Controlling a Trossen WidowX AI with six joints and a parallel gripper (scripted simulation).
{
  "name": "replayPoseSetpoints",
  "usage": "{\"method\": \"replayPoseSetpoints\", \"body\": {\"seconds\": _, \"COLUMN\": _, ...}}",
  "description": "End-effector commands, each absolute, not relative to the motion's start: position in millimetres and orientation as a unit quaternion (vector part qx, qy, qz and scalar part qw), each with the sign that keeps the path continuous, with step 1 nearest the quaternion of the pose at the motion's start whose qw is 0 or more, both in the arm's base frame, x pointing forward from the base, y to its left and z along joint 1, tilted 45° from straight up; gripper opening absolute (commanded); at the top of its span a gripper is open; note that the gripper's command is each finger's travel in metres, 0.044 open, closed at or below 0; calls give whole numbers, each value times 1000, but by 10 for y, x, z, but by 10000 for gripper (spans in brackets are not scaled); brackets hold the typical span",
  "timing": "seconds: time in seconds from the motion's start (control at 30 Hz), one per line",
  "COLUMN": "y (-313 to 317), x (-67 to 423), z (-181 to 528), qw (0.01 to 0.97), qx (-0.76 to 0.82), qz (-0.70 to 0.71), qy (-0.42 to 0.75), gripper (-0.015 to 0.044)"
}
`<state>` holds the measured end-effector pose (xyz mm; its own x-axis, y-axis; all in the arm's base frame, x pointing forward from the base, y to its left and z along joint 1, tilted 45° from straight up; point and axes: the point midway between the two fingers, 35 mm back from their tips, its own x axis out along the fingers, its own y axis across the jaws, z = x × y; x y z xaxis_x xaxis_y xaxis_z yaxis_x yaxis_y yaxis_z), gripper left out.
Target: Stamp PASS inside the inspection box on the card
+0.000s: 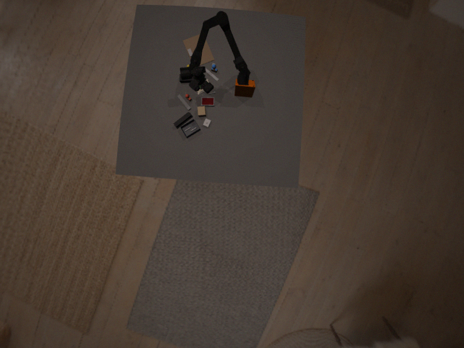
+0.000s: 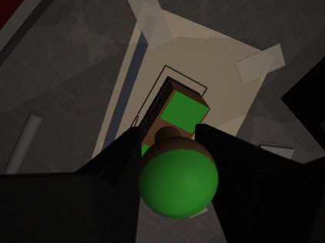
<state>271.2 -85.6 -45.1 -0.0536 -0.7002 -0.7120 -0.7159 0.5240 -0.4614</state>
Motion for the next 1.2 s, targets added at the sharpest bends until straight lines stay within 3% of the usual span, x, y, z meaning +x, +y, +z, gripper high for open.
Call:
{"method": "replayPoseSetpoints", "body": {"seconds": 0.0, "y": -866, "x": 2708, "z": -458, "qw": 482, "qx": -491, "qz": 10, "qy": 726, "gripper": 0}}
{"method": "replayPoseSetpoints", "body": {"seconds": 1.17, "y": -894, "x": 2705, "z": -487, "qw": 482, "qx": -491, "qz": 9, "qy": 726, "gripper": 0}}
